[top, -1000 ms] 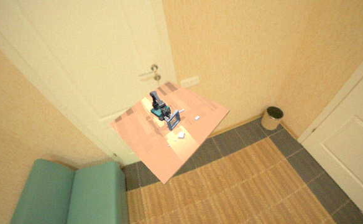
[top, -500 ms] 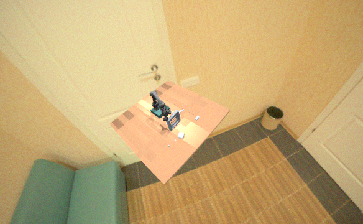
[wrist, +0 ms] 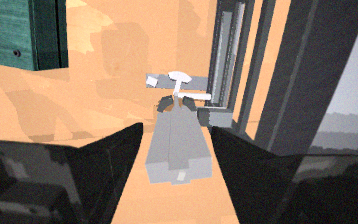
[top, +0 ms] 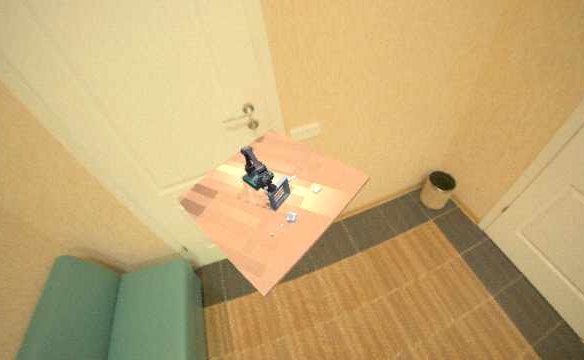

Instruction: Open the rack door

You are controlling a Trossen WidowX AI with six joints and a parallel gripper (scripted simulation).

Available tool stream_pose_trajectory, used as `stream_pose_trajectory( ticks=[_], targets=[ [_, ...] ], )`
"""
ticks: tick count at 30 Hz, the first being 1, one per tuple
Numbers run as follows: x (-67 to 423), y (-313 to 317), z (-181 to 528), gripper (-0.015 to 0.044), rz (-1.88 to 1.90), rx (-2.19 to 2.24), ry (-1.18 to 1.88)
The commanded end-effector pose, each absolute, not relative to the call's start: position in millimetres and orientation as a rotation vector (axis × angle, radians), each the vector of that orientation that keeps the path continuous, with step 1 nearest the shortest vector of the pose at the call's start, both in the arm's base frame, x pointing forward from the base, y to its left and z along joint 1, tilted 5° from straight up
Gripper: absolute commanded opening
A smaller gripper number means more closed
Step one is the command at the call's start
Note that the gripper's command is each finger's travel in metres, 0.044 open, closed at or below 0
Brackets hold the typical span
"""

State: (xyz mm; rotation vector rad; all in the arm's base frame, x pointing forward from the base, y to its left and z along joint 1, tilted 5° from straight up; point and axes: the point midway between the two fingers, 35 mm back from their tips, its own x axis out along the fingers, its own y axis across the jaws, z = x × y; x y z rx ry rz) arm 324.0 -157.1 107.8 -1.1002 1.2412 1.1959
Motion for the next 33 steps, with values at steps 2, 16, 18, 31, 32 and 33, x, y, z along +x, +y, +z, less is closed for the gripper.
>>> stream_pose_trajectory(
  ticks=[2, 16, 18, 31, 32, 33],
  targets=[
    [324.0, -157.0, 108.2, 0.0281, 1.329, -1.235, 1.148],
    [324.0, -157.0, 108.2, 0.0077, 1.335, -1.241, 1.144],
    [324.0, -157.0, 108.2, 0.0064, 1.335, -1.241, 1.144],
    [323.5, -156.8, 108.2, 0.0009, 1.325, -1.231, 1.151],
    [322.9, -156.4, 108.3, 0.0009, 1.312, -1.218, 1.16],
    [322.2, -156.0, 108.3, 0.0009, 1.298, -1.203, 1.171]
  ],
)
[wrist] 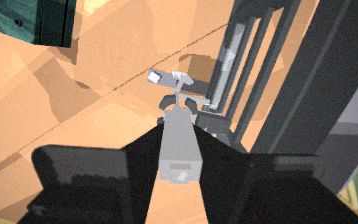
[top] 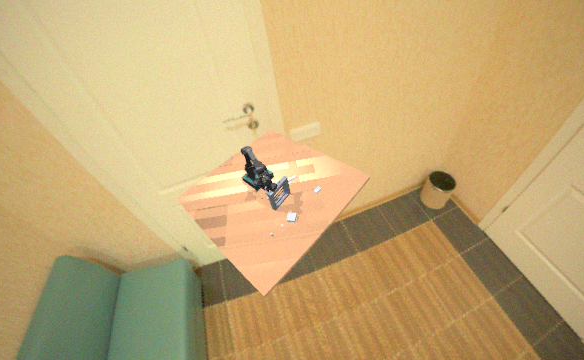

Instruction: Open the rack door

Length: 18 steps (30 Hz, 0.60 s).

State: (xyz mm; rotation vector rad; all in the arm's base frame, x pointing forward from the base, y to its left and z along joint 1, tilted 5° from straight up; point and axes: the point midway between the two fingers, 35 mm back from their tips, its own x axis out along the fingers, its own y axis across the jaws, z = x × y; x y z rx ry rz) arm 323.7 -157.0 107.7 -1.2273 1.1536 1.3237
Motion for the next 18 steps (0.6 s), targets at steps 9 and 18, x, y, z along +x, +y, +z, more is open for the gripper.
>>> stream_pose_trajectory(
  ticks=[9, 18],
  targets=[
    [315.1, -152.1, 108.7, 0.0009, 1.159, -1.064, 1.264],
    [304.9, -145.7, 109.3, 0.0009, 1.019, -0.924, 1.345]
  ],
)
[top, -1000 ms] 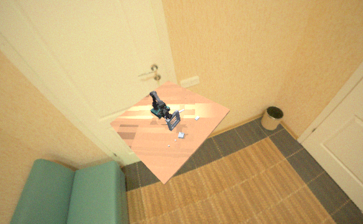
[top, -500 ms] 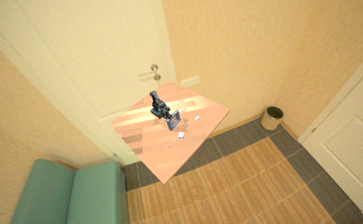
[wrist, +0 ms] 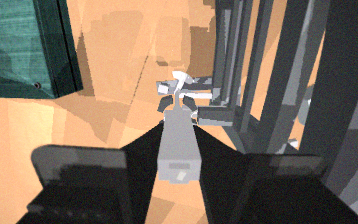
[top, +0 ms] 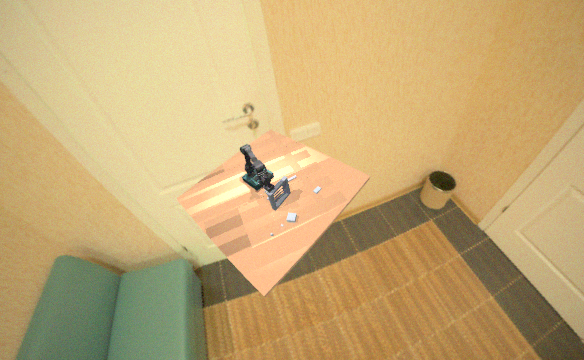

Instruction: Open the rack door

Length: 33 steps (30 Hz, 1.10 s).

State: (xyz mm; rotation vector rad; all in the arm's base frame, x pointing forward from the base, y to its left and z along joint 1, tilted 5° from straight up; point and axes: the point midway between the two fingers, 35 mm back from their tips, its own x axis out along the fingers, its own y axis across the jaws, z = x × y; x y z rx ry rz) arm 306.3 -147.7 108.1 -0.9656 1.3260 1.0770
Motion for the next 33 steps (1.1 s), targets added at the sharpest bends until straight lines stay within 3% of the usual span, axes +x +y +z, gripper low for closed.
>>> stream_pose_trajectory(
  ticks=[1, 33],
  targets=[
    [303.5, -144.8, 109.4, 0.0009, 1.004, -0.909, 1.353],
    [257.5, -92.9, 112.6, 0.0009, 0.574, -0.479, 1.526]
  ],
)
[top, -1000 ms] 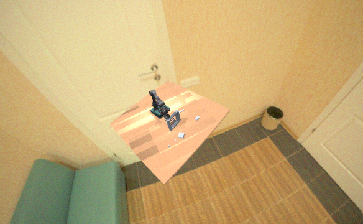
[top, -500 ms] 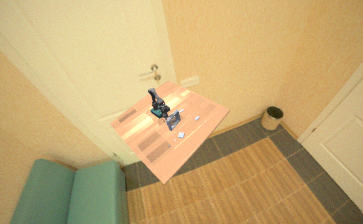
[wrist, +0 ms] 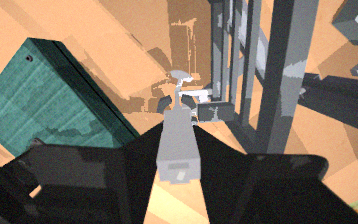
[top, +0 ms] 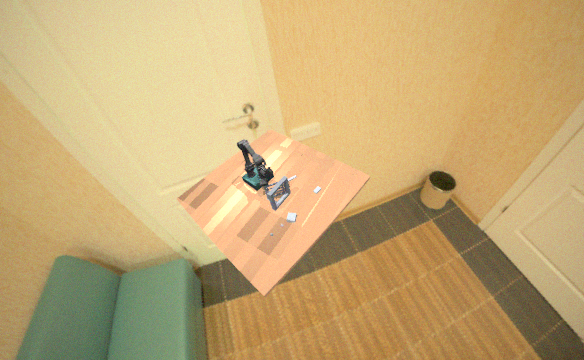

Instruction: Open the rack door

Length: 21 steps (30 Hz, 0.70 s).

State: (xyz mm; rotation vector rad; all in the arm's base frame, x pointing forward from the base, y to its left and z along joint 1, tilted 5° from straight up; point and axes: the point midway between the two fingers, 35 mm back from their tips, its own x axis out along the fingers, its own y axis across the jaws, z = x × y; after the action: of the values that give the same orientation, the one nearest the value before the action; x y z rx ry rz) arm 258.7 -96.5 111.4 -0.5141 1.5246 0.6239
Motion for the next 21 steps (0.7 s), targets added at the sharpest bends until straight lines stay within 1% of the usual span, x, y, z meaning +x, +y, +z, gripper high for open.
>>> stream_pose_trajectory(
  ticks=[1, 21],
  targets=[
    [256.5, -90.9, 112.7, 0.0009, 0.561, -0.466, 1.53],
    [243.9, -51.4, 114.9, 0.0009, 0.333, -0.239, 1.581]
  ],
)
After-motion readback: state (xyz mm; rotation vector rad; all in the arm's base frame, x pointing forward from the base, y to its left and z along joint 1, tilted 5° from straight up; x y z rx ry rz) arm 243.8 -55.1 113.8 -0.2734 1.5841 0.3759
